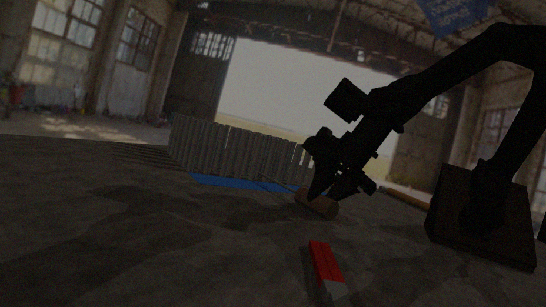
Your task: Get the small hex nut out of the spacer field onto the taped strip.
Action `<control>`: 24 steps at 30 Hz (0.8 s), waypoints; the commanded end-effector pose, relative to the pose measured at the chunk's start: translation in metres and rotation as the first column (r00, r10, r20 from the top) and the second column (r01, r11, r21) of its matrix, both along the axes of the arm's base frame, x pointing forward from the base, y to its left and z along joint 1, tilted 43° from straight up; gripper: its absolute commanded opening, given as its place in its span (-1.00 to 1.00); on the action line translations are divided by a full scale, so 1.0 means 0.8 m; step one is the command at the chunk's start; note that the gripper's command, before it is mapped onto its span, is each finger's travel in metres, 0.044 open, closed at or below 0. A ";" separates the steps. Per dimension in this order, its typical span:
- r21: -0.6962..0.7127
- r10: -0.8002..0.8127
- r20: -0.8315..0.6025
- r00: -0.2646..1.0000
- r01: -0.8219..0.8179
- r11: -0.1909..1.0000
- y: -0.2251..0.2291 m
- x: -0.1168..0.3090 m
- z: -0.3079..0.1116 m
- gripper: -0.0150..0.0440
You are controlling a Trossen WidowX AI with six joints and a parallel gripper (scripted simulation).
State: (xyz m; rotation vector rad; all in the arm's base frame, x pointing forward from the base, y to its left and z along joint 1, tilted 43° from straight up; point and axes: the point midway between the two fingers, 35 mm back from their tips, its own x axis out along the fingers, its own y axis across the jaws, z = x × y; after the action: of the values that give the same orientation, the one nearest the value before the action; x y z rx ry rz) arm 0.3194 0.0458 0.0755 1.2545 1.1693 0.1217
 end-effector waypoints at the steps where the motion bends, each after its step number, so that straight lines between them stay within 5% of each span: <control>1: 0.002 -0.004 -0.003 1.000 0.004 1.000 0.001 -0.003 0.002 -0.49; 24: 0.002 -0.004 -0.004 1.000 0.004 1.000 0.008 -0.016 0.007 -0.49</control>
State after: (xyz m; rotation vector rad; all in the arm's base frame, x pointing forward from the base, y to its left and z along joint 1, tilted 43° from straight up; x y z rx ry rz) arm 0.3085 0.0517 0.0796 1.2549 1.1708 0.1217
